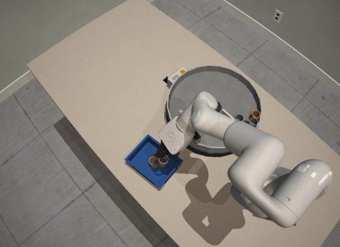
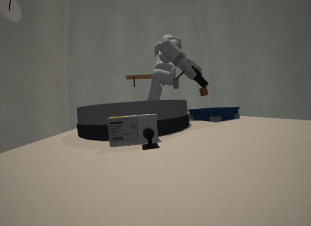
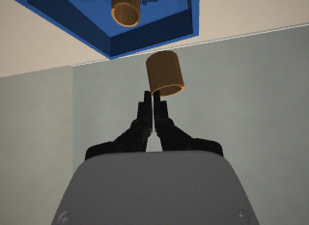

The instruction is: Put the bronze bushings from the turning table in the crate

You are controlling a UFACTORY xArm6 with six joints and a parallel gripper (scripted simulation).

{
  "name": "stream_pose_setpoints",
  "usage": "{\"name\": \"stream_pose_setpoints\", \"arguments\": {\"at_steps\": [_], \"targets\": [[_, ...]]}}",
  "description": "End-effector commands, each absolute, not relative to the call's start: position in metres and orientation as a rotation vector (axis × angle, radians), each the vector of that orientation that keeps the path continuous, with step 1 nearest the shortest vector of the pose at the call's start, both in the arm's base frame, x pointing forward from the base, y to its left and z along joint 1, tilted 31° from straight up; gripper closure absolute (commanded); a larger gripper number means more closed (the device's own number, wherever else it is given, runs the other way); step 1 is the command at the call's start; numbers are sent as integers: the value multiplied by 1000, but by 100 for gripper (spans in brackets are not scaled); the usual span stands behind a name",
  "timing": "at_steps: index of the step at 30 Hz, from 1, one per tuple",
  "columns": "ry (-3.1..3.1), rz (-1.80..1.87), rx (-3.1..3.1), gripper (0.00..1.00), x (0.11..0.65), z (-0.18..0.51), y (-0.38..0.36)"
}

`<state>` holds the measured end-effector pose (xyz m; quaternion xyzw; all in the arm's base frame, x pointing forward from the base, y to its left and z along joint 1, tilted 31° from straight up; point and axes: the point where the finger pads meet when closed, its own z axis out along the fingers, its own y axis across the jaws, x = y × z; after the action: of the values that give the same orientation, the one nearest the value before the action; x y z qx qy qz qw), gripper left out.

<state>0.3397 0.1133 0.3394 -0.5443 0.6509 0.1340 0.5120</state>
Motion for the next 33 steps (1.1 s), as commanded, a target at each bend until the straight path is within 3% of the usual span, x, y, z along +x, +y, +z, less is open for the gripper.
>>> {"name": "stream_pose_setpoints", "arguments": {"at_steps": [1,33], "targets": [[1564,320,-1310,100,340,341,113],[1564,320,-1310,100,369,289,125]]}}
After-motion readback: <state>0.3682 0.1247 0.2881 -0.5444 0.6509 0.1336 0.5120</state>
